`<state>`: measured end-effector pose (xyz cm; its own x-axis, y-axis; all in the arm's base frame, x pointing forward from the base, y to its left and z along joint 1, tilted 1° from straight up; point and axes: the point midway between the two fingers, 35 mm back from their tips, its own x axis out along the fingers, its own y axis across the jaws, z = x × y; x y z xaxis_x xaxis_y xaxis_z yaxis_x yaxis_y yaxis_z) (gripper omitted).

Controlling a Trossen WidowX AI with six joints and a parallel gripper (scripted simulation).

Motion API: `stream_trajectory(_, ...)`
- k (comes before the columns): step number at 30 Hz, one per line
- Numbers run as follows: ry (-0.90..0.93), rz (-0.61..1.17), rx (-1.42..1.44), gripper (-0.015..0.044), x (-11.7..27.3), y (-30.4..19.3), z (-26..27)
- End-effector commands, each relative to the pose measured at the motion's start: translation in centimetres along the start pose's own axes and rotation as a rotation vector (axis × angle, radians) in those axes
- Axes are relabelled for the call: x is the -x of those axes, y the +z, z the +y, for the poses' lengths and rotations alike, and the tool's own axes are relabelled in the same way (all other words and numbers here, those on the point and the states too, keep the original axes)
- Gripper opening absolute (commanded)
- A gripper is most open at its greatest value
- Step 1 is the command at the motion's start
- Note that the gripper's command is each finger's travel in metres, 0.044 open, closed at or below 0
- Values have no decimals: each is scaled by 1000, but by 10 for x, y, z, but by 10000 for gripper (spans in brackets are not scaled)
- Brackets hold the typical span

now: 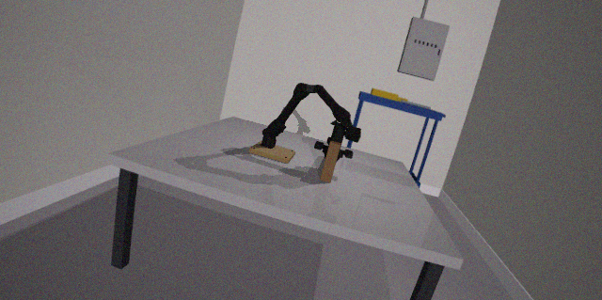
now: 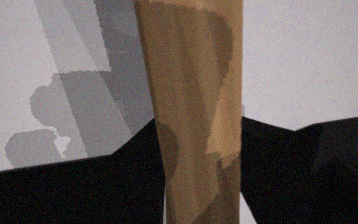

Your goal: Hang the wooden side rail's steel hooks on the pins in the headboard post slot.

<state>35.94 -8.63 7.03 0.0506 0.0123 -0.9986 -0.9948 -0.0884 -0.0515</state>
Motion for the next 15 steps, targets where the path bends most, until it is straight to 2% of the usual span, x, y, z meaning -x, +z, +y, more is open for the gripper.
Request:
stream_trajectory(1,-5,6,7,0,3,-2,-2)
stream_trajectory(15,-6,6,7,0,3,-3,-3)
